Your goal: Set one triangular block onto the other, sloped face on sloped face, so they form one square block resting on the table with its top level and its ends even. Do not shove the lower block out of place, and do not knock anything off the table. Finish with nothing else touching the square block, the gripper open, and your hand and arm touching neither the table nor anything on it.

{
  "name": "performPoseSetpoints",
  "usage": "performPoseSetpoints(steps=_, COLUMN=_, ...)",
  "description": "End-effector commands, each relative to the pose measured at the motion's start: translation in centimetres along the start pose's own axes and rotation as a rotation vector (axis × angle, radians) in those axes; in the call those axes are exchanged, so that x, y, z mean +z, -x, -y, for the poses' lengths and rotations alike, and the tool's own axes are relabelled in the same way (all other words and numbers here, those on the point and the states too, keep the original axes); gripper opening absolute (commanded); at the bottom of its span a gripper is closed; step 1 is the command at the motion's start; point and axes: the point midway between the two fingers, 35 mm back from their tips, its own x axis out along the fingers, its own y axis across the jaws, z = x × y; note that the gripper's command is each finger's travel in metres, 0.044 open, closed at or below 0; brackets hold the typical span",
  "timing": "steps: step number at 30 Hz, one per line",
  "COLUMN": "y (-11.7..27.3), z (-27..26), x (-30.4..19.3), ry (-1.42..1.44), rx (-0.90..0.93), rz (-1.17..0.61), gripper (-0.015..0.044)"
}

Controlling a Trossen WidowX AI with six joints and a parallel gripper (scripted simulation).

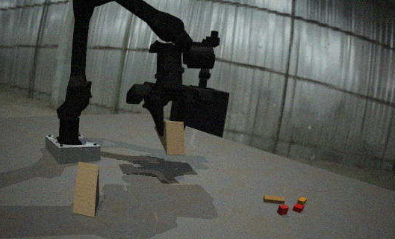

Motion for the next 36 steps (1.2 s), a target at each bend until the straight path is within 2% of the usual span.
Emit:
performPoseSetpoints(steps=1, y=0.2, z=0.2, x=-0.4, ry=-0.074, rx=0.020, rz=0.101, gripper=0.0000)
performPoseSetpoints(steps=14, y=1.0, z=0.5, x=-1.6, ry=-0.299, rx=0.071, rz=0.420, gripper=0.0000)
performPoseSetpoints(steps=23, y=0.9, z=0.4, x=-2.2, ry=-0.309, rx=0.070, rz=0.423, gripper=0.0000)
performPoseSetpoints(steps=36, y=0.2, z=-1.5, x=-6.9, ry=-0.366, rx=0.062, rz=0.408, gripper=0.0000)
